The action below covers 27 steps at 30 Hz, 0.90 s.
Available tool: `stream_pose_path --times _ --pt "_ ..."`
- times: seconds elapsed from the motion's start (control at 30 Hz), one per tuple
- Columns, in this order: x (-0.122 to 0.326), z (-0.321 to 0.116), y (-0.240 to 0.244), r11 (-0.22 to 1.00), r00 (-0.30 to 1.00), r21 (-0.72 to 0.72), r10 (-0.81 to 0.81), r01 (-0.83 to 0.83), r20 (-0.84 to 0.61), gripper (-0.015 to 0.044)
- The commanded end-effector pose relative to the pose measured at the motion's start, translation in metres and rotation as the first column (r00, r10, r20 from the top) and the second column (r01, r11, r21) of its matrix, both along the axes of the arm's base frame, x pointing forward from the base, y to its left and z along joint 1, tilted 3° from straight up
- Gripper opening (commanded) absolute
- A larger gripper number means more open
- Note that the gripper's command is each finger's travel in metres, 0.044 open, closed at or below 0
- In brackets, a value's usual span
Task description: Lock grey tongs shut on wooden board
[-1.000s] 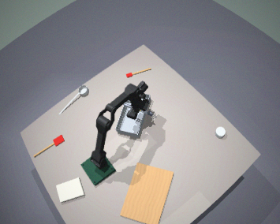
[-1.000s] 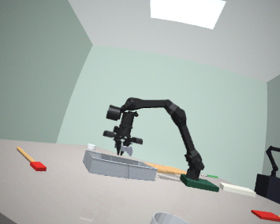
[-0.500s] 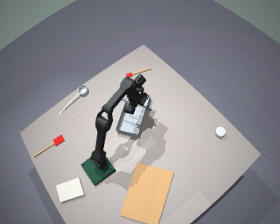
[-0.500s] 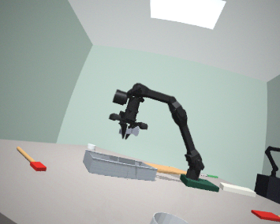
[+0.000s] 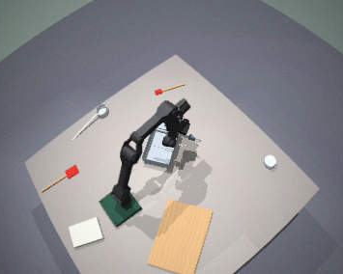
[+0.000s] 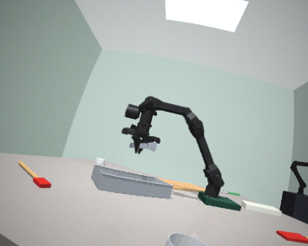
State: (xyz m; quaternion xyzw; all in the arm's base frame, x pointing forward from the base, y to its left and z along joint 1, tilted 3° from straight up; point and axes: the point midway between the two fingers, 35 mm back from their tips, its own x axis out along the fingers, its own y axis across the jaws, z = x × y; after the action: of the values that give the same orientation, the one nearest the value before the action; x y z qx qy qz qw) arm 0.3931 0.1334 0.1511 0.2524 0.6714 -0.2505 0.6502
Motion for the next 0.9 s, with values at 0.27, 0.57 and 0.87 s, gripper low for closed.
stream_pose_path --times 0.27,0.57,0.87 --pt "0.01 0.006 -0.087 0.985 0.985 -0.007 0.171 -0.171 0.021 -0.015" --pt "0.007 0.007 -0.151 0.948 0.948 -0.012 0.319 -0.318 0.019 -0.015" --pt "-0.007 0.007 -0.213 0.888 0.888 -0.014 0.46 -0.459 0.015 -0.015"
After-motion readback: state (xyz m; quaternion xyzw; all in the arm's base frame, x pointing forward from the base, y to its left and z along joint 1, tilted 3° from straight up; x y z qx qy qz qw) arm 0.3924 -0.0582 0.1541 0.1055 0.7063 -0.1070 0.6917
